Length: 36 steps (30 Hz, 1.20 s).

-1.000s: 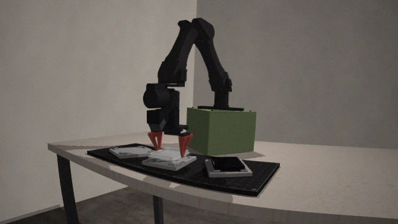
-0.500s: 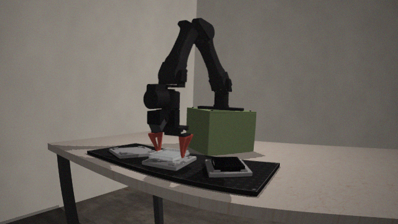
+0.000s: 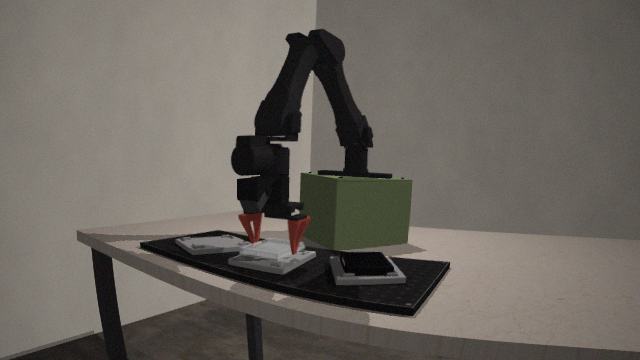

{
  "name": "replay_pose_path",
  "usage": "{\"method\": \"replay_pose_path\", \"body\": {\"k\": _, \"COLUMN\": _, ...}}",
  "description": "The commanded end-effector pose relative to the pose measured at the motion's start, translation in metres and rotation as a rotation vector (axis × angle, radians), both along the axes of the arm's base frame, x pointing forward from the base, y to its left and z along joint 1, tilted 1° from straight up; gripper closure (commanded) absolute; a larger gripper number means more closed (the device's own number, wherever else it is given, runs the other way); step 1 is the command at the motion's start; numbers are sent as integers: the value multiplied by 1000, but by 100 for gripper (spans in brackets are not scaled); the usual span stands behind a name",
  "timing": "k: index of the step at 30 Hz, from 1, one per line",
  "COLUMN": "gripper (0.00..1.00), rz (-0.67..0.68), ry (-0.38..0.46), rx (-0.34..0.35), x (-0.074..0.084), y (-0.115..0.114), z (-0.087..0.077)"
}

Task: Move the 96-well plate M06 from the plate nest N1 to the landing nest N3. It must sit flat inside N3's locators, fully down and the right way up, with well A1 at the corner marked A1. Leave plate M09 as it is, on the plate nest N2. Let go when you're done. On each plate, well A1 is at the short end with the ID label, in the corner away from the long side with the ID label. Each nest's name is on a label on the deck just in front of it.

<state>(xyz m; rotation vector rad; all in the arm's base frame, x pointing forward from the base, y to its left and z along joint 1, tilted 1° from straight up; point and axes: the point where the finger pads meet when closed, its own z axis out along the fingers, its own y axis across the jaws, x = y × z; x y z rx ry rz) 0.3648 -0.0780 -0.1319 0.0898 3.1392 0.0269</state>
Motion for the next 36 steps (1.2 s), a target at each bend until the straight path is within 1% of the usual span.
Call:
{"method": "replay_pose_path", "body": {"k": 1, "gripper": 100, "rz": 3, "ry": -61, "rx": -11, "x": 17, "y": 0, "z": 13}}
{"method": "replay_pose_path", "body": {"k": 8, "gripper": 100, "rz": 3, "ry": -41, "rx": -7, "x": 8, "y": 2, "z": 8}}
{"method": "replay_pose_path", "body": {"k": 13, "gripper": 100, "rz": 4, "ry": -34, "rx": -5, "x": 5, "y": 3, "z": 6}}
{"method": "replay_pose_path", "body": {"k": 15, "gripper": 100, "rz": 4, "ry": -44, "rx": -7, "x": 10, "y": 2, "z": 7}}
{"method": "replay_pose_path", "body": {"k": 17, "gripper": 100, "rz": 4, "ry": -43, "rx": -7, "x": 11, "y": 2, "z": 5}}
{"method": "replay_pose_path", "body": {"k": 23, "gripper": 100, "rz": 5, "ry": -16, "rx": -1, "x": 0, "y": 4, "z": -2}}
{"method": "replay_pose_path", "body": {"k": 24, "gripper": 100, "rz": 5, "ry": -18, "rx": -2, "x": 0, "y": 5, "z": -2}}
{"method": "replay_pose_path", "body": {"k": 27, "gripper": 100, "rz": 5, "ry": -22, "rx": -3, "x": 2, "y": 4, "z": 0}}
{"method": "replay_pose_path", "body": {"k": 28, "gripper": 100, "rz": 5, "ry": -66, "rx": -12, "x": 20, "y": 0, "z": 8}}
{"method": "replay_pose_path", "body": {"k": 30, "gripper": 100, "rz": 6, "ry": -68, "rx": -12, "x": 21, "y": 0, "z": 8}}
{"method": "replay_pose_path", "body": {"k": 34, "gripper": 100, "rz": 6, "ry": -52, "rx": -9, "x": 17, "y": 1, "z": 1}}
{"method": "replay_pose_path", "body": {"k": 36, "gripper": 100, "rz": 5, "ry": -60, "rx": -11, "x": 19, "y": 1, "z": 4}}
